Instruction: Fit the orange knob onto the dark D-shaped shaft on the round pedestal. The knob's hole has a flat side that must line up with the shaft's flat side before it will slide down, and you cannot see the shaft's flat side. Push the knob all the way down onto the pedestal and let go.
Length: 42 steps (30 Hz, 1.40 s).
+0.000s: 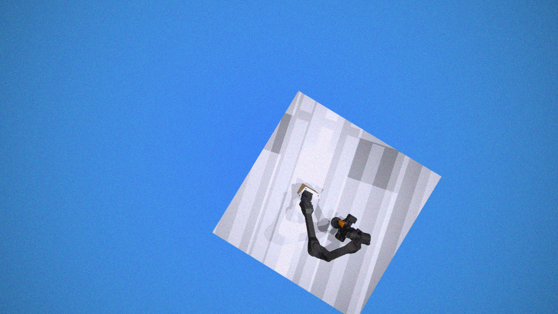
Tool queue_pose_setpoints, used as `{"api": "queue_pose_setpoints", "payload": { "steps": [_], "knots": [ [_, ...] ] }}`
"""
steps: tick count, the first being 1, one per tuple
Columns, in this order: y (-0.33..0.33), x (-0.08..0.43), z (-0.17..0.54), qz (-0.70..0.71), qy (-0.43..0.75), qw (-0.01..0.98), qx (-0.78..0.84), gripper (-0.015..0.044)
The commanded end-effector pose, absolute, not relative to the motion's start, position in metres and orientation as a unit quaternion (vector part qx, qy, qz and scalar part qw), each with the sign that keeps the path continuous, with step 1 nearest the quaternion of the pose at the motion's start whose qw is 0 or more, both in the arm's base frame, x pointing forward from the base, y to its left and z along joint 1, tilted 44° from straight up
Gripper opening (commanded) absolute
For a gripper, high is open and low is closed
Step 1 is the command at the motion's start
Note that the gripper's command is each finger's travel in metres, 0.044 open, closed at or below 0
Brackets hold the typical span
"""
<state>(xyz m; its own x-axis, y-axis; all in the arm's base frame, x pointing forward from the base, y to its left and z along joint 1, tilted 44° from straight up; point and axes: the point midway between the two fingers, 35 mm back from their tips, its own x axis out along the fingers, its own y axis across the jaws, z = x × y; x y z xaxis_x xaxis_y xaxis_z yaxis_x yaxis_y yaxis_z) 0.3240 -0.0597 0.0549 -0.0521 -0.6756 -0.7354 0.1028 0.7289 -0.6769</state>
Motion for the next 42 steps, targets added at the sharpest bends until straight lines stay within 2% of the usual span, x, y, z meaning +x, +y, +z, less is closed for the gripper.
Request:
{"api": "queue_pose_setpoints", "payload": {
  "steps": [1, 20, 42],
  "knots": [
    [-0.068, 0.329, 0.062, -0.3, 0.656, 0.657, -0.219, 0.0],
    [-0.105, 0.331, 0.052, -0.305, 0.655, 0.654, -0.223, 0.0],
    [-0.106, 0.331, 0.053, -0.307, 0.654, 0.655, -0.221, 0.0]
  ]
}}
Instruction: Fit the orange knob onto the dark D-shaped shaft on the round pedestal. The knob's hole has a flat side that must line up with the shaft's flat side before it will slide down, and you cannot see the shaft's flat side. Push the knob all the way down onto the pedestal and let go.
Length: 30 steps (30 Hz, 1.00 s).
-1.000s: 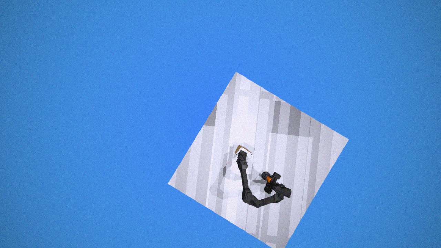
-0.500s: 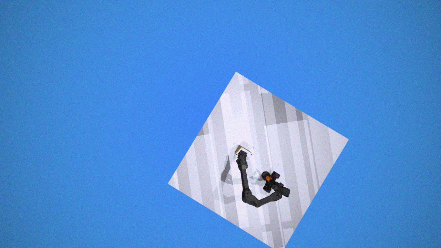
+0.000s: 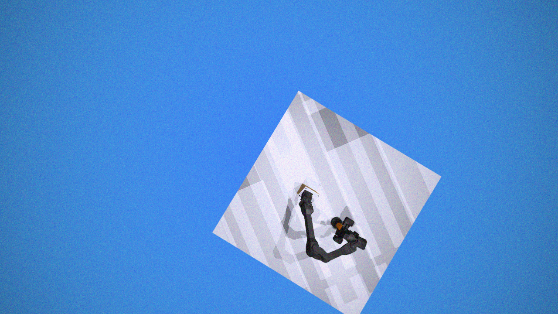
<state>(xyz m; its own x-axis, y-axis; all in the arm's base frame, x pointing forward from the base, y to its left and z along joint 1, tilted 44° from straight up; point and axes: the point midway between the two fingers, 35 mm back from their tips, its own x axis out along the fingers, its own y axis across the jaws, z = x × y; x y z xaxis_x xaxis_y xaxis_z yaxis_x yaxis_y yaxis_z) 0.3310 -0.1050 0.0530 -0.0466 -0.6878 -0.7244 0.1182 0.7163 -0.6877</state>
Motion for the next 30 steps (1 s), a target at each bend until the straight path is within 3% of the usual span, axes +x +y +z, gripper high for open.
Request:
{"api": "queue_pose_setpoints", "payload": {
  "steps": [1, 30],
  "knots": [
    [-0.1059, 0.3313, 0.0523, -0.307, 0.654, 0.655, -0.221, 0.0],
    [-0.1039, 0.3314, 0.0537, -0.237, 0.683, 0.628, -0.288, 0.0]
  ]
}}
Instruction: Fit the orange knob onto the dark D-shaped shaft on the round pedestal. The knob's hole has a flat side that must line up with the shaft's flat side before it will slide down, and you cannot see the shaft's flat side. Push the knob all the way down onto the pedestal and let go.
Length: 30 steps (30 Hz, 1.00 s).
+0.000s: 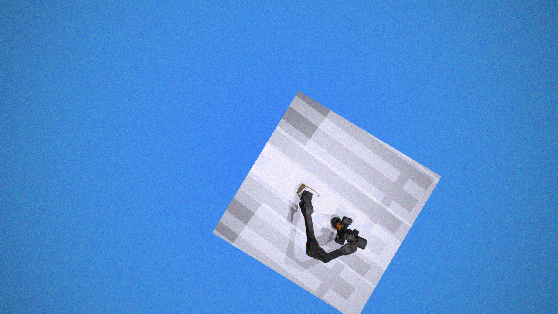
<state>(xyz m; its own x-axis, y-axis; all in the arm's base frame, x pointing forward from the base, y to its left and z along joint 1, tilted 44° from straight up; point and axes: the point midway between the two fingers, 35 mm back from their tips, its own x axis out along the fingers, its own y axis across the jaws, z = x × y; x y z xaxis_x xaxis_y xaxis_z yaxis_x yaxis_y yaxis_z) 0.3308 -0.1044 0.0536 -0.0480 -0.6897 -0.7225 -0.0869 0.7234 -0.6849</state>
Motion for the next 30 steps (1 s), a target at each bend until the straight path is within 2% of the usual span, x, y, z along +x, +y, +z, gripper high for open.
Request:
{"api": "queue_pose_setpoints", "payload": {
  "steps": [1, 16, 23, 30],
  "knots": [
    [-0.1045, 0.3314, 0.0531, -0.237, 0.683, 0.628, -0.288, 0.0],
    [-0.1032, 0.3312, 0.056, -0.237, 0.683, 0.628, -0.288, 0.0],
    [-0.1037, 0.3321, 0.0553, -0.168, 0.703, 0.596, -0.349, 0.0],
    [-0.1053, 0.3311, 0.053, -0.165, 0.704, 0.595, -0.352, 0.0]
  ]
}}
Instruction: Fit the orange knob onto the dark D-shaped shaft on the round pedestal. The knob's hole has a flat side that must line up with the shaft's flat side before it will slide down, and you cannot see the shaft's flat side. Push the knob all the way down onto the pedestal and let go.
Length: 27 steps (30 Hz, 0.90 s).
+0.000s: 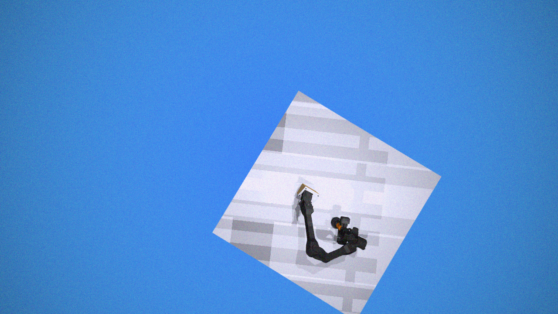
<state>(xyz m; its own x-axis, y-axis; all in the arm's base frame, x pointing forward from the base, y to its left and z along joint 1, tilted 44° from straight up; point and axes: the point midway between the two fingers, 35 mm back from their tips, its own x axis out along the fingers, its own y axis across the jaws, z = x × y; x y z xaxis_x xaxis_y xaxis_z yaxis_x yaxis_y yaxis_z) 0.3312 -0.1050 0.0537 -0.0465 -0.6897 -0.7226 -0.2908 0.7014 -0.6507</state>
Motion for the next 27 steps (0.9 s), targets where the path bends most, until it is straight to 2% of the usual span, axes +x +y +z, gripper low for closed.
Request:
{"api": "queue_pose_setpoints", "payload": {
  "steps": [1, 19, 27],
  "knots": [
    [-0.1056, 0.331, 0.0526, -0.165, 0.704, 0.595, -0.352, 0.0],
    [-0.1026, 0.3318, 0.0561, -0.164, 0.704, 0.595, -0.352, 0.0],
    [-0.1043, 0.333, 0.0552, -0.093, 0.717, 0.556, -0.41, 0.0]
  ]
}}
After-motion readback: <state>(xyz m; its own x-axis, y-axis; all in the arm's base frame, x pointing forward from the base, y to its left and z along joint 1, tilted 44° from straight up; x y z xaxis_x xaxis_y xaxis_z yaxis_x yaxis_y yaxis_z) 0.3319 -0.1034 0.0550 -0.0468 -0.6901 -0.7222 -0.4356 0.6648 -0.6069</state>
